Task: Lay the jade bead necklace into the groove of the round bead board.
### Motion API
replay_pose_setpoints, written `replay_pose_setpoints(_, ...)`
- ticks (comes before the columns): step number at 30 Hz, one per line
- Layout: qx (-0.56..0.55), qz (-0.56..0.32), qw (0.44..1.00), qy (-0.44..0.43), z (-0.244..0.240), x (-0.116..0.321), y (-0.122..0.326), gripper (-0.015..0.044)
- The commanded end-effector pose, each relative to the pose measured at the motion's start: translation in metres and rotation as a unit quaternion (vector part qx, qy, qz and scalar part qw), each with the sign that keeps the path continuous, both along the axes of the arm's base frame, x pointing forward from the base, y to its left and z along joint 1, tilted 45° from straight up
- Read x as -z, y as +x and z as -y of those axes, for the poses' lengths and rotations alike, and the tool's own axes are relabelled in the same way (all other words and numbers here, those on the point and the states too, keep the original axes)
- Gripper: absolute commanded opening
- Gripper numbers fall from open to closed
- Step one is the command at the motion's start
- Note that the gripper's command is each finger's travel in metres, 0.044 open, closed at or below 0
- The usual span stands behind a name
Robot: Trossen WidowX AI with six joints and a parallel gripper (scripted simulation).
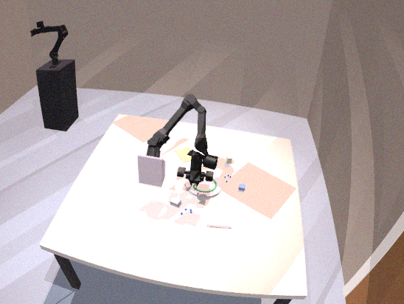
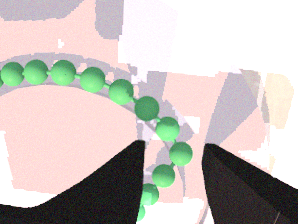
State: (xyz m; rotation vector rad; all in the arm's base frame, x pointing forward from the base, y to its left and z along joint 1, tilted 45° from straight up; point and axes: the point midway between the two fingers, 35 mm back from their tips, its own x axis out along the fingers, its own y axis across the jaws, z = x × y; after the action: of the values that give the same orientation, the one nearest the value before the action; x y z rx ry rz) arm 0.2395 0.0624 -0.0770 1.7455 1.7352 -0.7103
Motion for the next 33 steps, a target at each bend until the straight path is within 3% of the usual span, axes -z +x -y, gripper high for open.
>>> replay_pose_setpoints(1,0.002,-0.005,1.0,0.003,-0.0013,0.0006,-0.0028,0.012)
replay_pose_setpoints(6,0.0,0.0,1.0,0.0,-0.0001,0.0001,-0.0002,0.0)
replay_pose_setpoints(33,0.0,0.0,1.0,0.0,-0.0001,0.0001,-0.0002,0.0)
